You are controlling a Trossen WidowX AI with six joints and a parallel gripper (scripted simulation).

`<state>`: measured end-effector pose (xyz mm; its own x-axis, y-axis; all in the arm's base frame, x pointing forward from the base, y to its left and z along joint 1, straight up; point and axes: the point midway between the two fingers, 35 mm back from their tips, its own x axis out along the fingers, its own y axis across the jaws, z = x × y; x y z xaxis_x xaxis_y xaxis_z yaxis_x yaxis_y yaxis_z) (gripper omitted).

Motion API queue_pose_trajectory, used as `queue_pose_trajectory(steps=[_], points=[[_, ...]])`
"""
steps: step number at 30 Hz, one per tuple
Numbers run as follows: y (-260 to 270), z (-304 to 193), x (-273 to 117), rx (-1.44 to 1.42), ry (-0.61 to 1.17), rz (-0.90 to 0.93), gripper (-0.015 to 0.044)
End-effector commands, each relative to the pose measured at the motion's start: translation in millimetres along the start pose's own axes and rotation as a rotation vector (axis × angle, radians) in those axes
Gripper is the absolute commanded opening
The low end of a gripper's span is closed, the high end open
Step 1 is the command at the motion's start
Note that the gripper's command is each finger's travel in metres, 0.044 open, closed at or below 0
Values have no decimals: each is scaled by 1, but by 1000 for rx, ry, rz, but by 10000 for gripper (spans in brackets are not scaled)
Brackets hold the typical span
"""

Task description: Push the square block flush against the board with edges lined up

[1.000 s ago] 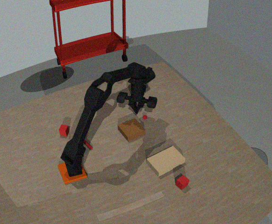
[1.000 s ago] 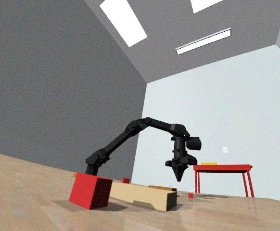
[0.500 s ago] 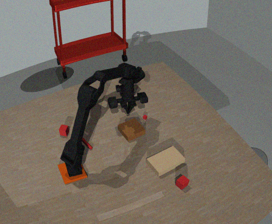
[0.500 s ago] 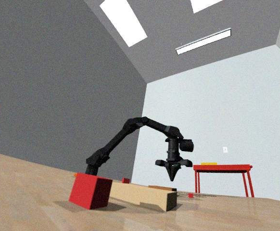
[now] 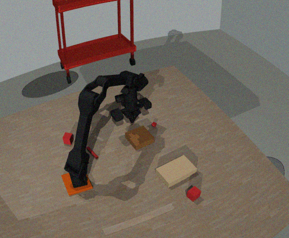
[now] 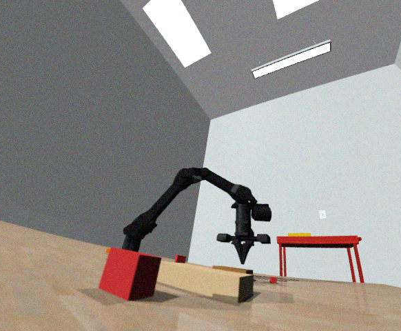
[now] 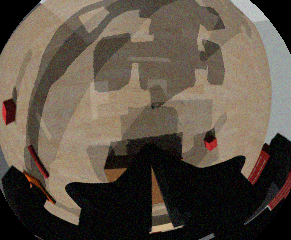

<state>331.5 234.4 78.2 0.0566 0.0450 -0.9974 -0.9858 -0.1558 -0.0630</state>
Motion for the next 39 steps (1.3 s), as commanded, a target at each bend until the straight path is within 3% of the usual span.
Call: queue_pose_trajectory(steps=[1,39], points=[[6,-3,35,-8,16,21,0],[0,-58,34,-8,22,21,0]])
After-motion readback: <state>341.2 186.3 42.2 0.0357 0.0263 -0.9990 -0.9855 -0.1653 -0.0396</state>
